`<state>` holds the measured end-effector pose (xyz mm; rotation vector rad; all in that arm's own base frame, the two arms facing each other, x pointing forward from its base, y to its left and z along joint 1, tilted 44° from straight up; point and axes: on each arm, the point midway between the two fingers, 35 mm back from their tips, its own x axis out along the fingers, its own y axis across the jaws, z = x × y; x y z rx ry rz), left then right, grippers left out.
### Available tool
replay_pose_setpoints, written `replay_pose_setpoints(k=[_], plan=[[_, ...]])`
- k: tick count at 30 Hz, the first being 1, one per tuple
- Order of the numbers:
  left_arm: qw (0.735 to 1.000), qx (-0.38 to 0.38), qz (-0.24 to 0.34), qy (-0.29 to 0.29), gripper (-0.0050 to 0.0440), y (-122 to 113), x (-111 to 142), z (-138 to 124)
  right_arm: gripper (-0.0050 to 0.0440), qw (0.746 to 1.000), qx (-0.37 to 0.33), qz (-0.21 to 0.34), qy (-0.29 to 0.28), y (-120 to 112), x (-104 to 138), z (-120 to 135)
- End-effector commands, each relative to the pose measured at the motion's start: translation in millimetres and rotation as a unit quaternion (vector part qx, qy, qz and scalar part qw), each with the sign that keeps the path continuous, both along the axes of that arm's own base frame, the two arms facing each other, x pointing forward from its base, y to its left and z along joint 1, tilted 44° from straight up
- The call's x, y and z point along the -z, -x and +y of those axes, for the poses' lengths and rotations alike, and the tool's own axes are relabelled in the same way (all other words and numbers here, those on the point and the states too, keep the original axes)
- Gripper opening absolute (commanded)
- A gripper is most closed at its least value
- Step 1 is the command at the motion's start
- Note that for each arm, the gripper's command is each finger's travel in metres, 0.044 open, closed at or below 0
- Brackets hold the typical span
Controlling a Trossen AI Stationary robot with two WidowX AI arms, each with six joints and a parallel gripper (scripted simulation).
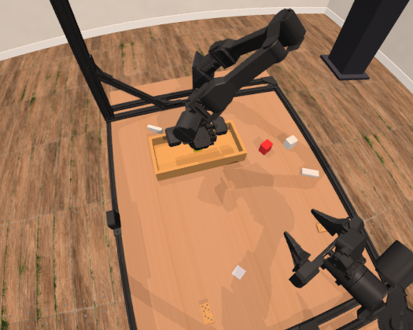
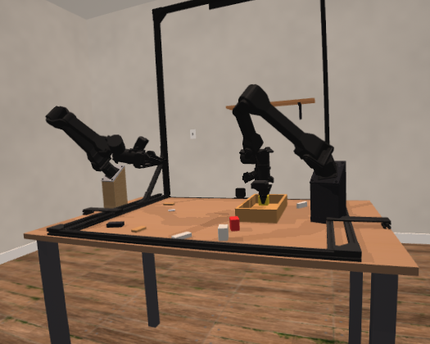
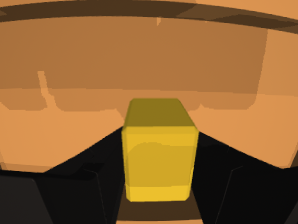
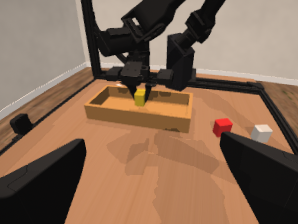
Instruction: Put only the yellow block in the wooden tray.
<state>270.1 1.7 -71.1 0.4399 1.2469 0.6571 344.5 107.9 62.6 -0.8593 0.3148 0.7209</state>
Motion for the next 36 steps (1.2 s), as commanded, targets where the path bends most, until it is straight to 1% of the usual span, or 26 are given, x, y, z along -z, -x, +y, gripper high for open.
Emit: replay_pose_setpoints(k=[1,21,32,33,36], plan=[[1.000,0.002,0.002,-0.002,0.0000,0.0,1.1,1.2,0.0400,1.000,0.000,0.000,0.000,0.2,0.4,0.1],[1.000,0.002,0.002,-0.001,0.0000,-5.3,22.0,20.5,0.0400,1.000,0.000,0.000,0.000,0.2,0.4,0.1],[1.000,0.002,0.002,-0.001,0.0000,-5.4,22.8,21.3,0.0400,1.000,0.000,0.000,0.000,0.2,0.4,0.1],[1.000,0.007,-0.004,0.000,0.0024,-7.3,18.0,16.2,0.0400,1.000,0.000,0.000,0.000,0.2,0.4,0.1],[1.000,0.007,-0.004,0.000,0.0096,-7.3,18.0,16.2,0.0400,1.000,0.000,0.000,0.000,0.2,0.4,0.1]])
